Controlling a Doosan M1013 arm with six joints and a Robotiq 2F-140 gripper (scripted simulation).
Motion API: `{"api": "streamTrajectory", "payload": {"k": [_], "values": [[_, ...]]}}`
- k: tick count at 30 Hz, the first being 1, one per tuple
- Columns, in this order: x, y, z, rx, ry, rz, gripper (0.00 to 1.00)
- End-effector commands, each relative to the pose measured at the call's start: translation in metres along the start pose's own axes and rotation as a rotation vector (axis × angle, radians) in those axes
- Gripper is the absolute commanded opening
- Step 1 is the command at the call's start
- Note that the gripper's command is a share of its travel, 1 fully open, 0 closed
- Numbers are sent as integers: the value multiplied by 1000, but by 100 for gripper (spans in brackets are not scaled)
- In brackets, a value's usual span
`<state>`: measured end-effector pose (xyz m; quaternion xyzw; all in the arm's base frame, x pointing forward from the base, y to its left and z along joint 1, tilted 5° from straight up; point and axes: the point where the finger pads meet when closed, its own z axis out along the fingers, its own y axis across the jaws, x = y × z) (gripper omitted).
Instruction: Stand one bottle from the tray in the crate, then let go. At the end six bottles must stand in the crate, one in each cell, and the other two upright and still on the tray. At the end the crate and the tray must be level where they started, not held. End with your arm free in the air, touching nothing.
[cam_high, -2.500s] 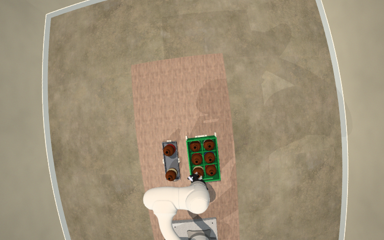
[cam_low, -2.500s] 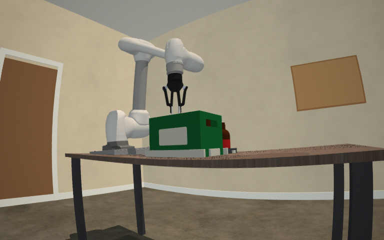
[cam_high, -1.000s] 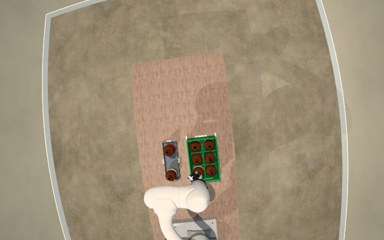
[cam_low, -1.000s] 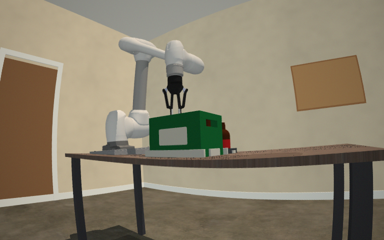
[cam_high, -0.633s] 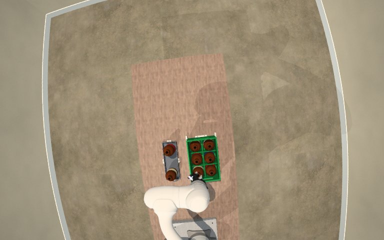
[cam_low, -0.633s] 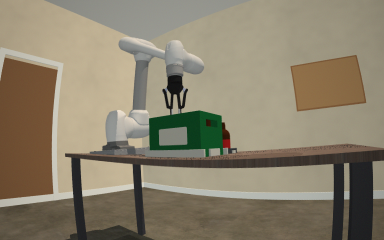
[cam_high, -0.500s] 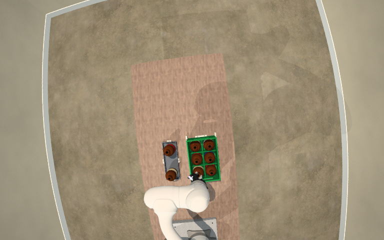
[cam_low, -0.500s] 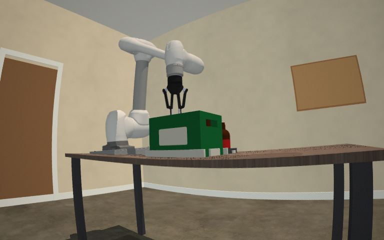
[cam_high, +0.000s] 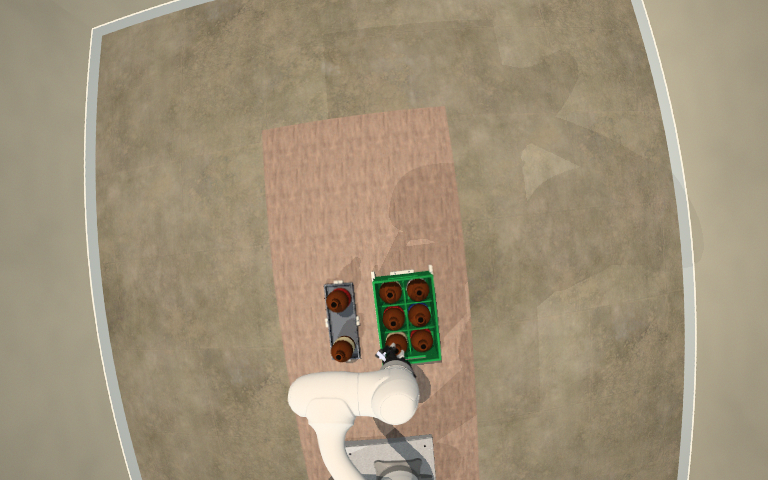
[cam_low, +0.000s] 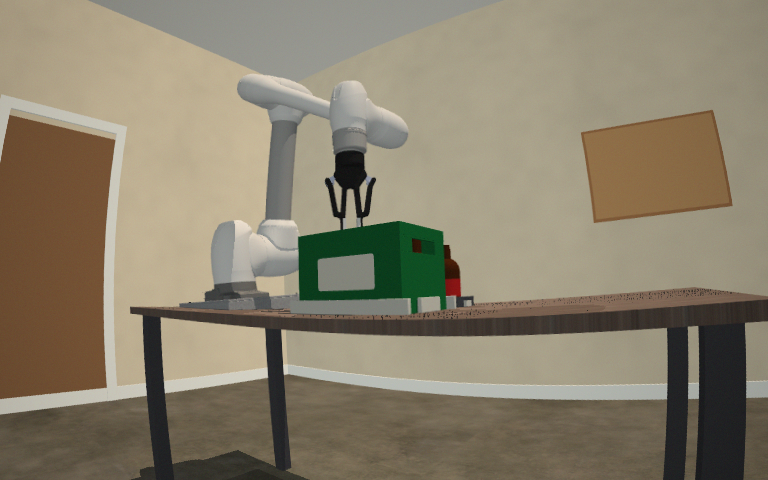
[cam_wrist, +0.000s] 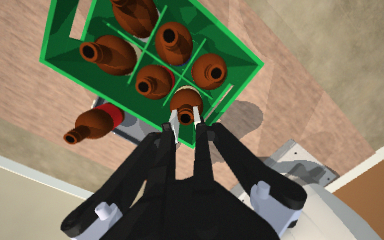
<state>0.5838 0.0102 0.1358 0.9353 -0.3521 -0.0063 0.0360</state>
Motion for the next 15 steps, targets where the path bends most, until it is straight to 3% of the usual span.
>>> {"api": "streamTrajectory", "payload": {"k": [1,15], "values": [[-1,4,8,-10,-3,1,0],[-1,4,12,-10,-3,1,0]]}}
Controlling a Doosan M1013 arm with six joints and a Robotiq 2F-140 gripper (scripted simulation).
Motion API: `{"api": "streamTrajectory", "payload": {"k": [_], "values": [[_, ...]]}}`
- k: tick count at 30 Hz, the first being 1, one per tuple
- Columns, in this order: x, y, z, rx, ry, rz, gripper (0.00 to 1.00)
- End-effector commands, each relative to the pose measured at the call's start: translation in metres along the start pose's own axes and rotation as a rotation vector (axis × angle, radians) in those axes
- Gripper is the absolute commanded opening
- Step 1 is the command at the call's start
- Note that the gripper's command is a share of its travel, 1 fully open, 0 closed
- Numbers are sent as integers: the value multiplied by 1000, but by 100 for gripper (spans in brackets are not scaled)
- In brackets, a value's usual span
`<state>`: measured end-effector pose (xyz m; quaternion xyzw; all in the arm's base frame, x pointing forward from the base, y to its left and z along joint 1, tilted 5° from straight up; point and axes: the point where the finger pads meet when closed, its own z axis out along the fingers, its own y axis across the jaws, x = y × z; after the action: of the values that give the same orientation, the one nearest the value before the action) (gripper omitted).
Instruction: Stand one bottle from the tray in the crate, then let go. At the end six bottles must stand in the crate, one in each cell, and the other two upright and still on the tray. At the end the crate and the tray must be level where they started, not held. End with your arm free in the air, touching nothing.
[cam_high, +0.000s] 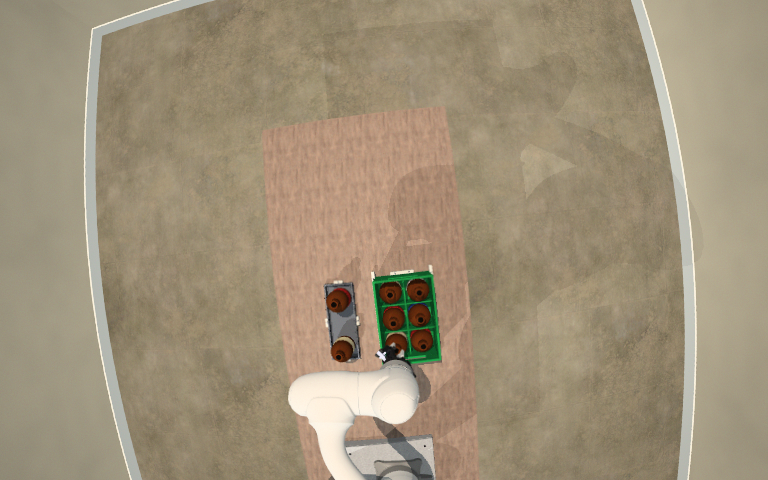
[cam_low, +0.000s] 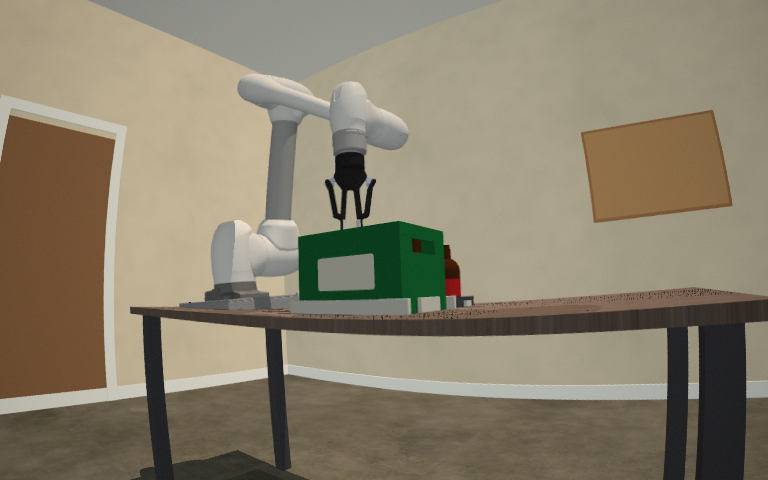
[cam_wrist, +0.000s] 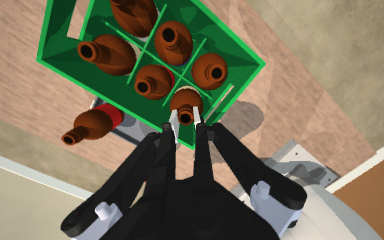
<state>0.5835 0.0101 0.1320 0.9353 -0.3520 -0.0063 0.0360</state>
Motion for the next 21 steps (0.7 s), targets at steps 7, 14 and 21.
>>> {"api": "streamTrajectory", "payload": {"k": [7,14,21], "values": [[-1,4,12,-10,-3,1,0],[-1,5,14,-10,-3,1,0],[-1,5,17,-10,-3,1,0]]}}
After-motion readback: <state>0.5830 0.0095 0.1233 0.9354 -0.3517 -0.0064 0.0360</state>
